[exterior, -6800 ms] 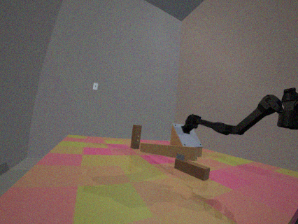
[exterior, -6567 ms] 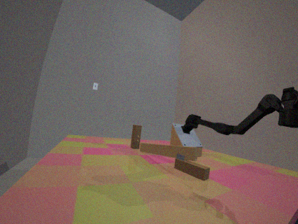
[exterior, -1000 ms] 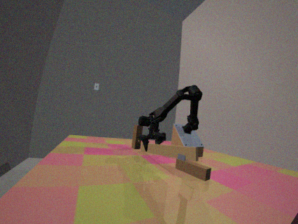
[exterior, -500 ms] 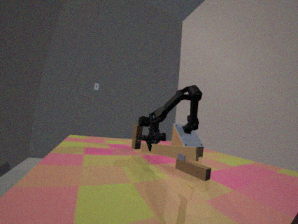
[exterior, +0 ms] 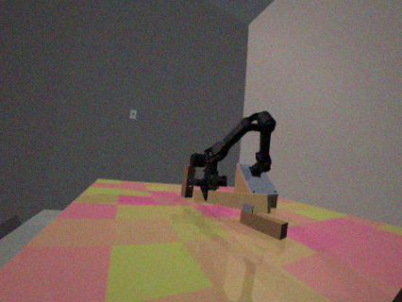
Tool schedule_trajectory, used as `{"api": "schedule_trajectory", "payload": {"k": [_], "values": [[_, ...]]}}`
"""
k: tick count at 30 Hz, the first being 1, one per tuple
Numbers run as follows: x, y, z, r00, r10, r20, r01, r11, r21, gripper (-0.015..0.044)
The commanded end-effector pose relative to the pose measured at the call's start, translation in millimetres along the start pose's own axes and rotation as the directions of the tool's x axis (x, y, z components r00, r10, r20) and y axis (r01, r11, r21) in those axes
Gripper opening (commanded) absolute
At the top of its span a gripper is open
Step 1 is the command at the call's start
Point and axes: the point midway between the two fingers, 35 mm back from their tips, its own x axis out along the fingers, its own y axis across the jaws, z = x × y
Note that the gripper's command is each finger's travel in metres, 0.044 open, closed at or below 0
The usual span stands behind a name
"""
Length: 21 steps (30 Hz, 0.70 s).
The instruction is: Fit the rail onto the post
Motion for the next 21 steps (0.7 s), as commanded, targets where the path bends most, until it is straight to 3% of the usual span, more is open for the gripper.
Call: {"api": "schedule_trajectory", "payload": {"k": [1,21], "values": [[-0.7,0.0,0.0,1.000,0.000,0.003,0.000,1.000,0.002,0.0000],[-10.8,-1.9,-0.2,1.000,0.000,0.002,0.000,1.000,0.002,0.0000]]}}
